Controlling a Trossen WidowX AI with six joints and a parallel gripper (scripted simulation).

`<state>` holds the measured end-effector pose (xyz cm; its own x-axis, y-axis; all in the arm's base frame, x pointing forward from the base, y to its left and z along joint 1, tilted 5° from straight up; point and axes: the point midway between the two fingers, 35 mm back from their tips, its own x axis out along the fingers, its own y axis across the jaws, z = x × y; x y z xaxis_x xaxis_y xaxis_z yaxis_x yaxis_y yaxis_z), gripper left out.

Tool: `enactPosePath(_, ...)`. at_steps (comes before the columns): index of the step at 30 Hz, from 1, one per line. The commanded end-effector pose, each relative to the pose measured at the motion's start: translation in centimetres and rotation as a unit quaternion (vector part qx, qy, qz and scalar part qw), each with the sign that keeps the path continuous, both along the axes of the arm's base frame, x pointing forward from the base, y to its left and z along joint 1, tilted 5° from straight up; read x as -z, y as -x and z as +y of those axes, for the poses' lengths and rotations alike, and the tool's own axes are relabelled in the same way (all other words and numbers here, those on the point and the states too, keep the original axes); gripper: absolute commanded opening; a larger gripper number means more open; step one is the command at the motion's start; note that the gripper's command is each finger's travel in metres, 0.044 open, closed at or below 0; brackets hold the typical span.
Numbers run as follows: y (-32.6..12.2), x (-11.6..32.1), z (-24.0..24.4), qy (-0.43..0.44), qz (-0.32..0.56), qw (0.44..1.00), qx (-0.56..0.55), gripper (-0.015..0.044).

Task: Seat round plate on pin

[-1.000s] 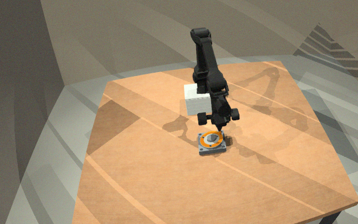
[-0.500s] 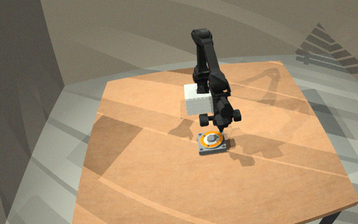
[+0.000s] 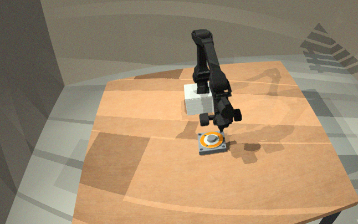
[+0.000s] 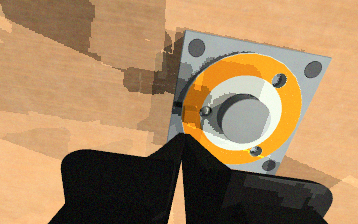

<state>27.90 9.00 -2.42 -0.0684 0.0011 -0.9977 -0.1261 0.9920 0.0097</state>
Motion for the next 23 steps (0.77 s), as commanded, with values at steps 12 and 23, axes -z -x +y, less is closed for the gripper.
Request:
enactPosePath(12, -0.1, -2.4, 0.0, -0.001, -0.004, 1.000, 0.002, 0.0000)
enactPosePath(23, -0.1, -2.4, 0.0, -0.001, -0.004, 1.000, 0.002, 0.0000)
